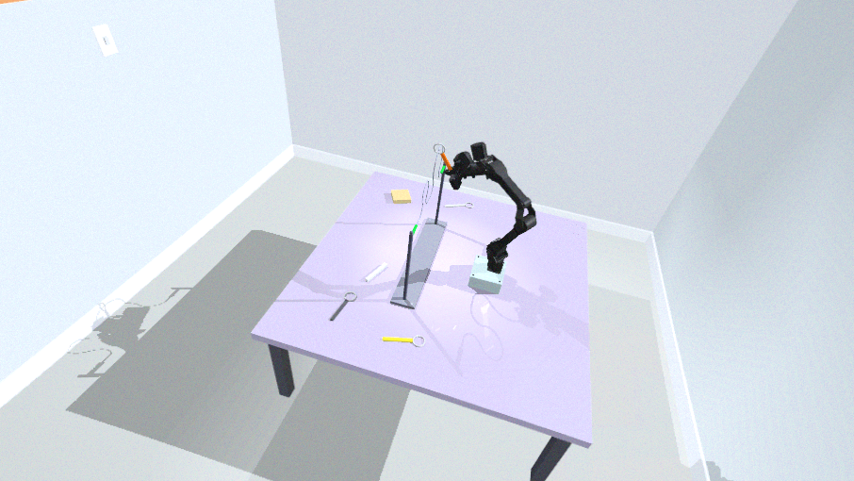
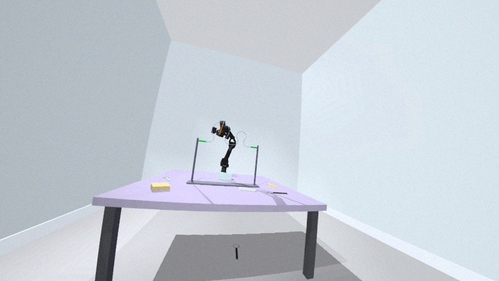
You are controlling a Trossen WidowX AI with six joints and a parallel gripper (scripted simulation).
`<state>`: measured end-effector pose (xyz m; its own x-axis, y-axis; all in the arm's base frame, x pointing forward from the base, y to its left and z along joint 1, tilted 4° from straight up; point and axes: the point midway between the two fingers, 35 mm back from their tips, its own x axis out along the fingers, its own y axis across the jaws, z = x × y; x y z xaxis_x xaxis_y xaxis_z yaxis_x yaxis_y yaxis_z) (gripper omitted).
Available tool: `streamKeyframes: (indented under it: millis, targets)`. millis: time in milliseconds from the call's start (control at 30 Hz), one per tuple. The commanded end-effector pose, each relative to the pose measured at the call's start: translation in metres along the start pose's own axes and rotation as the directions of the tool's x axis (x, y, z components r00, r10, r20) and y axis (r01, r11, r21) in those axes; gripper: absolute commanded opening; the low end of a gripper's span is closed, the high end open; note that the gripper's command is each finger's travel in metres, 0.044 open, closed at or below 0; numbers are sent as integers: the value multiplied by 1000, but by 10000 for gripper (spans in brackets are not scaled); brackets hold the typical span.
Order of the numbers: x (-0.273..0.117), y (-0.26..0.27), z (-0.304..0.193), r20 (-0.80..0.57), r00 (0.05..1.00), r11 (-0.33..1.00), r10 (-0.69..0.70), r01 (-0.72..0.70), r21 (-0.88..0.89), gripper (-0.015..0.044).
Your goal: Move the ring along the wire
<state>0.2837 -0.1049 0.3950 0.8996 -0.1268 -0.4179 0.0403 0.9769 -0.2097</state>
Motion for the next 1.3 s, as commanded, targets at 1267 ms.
streamKeyframes:
  millis: [1267]
  targets:
    - [0,-15,3,121,964,861,-238,267,-434,-150]
